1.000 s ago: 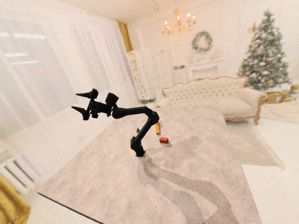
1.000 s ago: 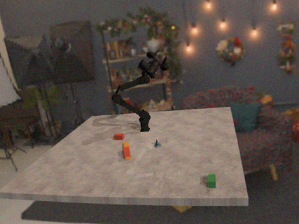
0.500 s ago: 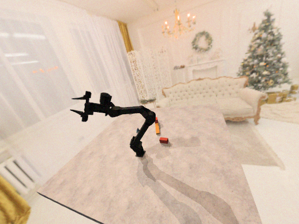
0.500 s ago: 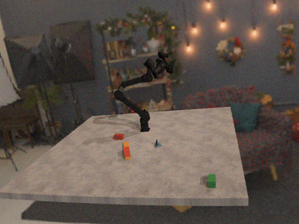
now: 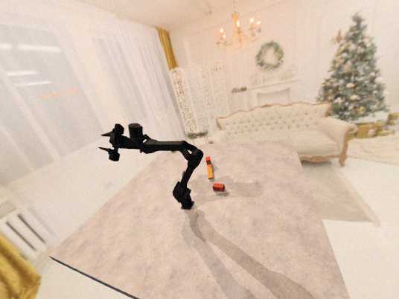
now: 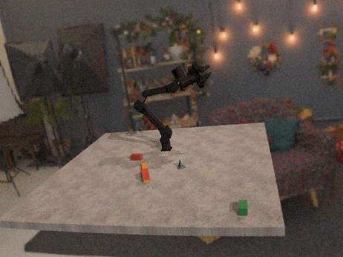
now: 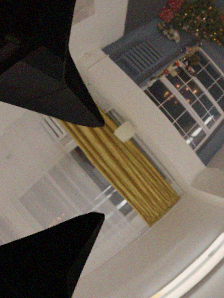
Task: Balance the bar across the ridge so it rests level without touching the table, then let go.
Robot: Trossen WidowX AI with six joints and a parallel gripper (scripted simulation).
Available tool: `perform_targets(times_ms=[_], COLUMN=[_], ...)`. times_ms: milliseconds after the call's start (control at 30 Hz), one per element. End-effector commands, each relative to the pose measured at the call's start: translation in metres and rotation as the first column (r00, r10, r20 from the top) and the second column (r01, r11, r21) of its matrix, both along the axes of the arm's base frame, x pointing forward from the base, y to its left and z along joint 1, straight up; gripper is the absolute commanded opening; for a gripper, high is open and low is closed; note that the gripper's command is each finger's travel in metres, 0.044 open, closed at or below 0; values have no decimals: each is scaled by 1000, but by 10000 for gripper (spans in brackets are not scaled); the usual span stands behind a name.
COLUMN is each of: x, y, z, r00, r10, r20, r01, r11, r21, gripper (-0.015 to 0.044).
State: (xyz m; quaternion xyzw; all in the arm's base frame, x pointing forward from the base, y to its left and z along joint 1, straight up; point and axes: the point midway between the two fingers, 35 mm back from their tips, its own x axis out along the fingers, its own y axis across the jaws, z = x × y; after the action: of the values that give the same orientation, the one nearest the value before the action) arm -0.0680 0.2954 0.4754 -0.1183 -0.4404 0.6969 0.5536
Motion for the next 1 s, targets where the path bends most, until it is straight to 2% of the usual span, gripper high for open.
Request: perform_targets(times_ms=[0,233,367,533,733,967], x=[20,44,65,94,126,155], y=[9,23,34,45,45,49], z=[-7,-18,-27,-40,-49,-63], r00=[997,983,955,894,824,713], r10=[-71,-136,-193,-280,-381,-466], r20=[-39,-125,-226,-351,-419,-524], r01=[69,118,138,155,213,204], r11=[996,983,962,926,894,853], r21=[-50,-143,-237,-345,-394,-480], gripper=[315,315,315,315,315,315])
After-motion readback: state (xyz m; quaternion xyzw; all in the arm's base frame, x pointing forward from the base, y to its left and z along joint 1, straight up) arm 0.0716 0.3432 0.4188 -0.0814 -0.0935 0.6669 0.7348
